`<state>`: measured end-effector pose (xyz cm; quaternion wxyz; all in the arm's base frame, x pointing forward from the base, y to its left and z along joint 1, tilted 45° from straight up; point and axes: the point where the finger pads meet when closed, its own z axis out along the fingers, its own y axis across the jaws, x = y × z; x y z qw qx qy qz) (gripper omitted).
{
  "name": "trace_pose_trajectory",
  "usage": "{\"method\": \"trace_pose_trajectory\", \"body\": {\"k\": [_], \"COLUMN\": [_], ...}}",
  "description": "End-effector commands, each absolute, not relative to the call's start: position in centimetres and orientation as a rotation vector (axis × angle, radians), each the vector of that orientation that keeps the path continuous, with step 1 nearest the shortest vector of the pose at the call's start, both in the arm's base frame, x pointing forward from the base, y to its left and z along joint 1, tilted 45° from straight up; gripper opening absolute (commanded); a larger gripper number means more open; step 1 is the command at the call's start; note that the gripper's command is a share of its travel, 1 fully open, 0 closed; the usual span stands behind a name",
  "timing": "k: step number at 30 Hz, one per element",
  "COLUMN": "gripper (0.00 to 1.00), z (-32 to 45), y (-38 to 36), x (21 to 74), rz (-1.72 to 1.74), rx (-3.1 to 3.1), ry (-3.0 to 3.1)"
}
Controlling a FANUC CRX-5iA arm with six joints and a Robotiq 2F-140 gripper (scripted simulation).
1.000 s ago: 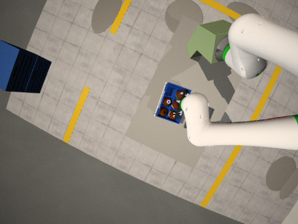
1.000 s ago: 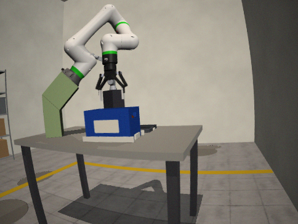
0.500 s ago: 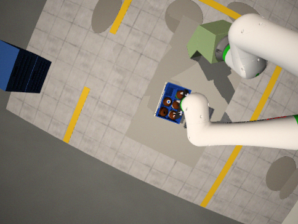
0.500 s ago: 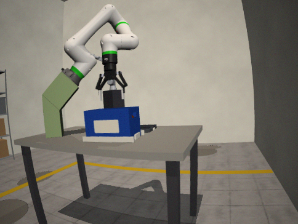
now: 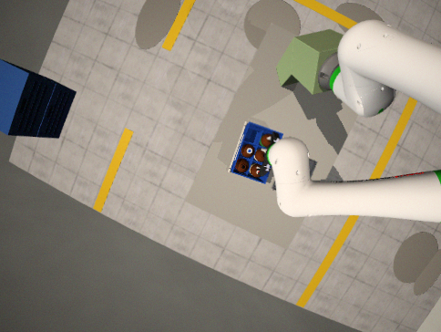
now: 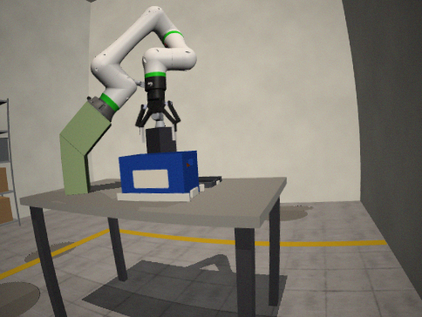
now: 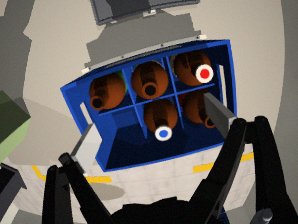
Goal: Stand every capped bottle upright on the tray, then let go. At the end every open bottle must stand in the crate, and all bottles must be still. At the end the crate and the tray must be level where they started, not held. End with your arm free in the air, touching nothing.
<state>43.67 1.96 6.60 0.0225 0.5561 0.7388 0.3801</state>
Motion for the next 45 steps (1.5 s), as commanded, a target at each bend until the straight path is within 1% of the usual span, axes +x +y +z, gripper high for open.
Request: {"method": "trace_pose_trajectory", "body": {"k": [1, 15, 16, 30, 45], "gripper": [1.00, 1.00, 0.38, 0.38, 0.38], "z": [6.6, 6.6, 6.5, 4.6, 3.9], "y": [1.9, 1.9, 1.7, -1.9, -3.1], "x": [43.7, 43.7, 43.8, 46.2, 47.3], "rz": [1.177, 1.177, 1.175, 1.139, 1.098], "rx": [1.722, 1.722, 1.705, 1.462, 1.246], "ry": [2.288, 2.288, 2.295, 2.389, 2.454]}}
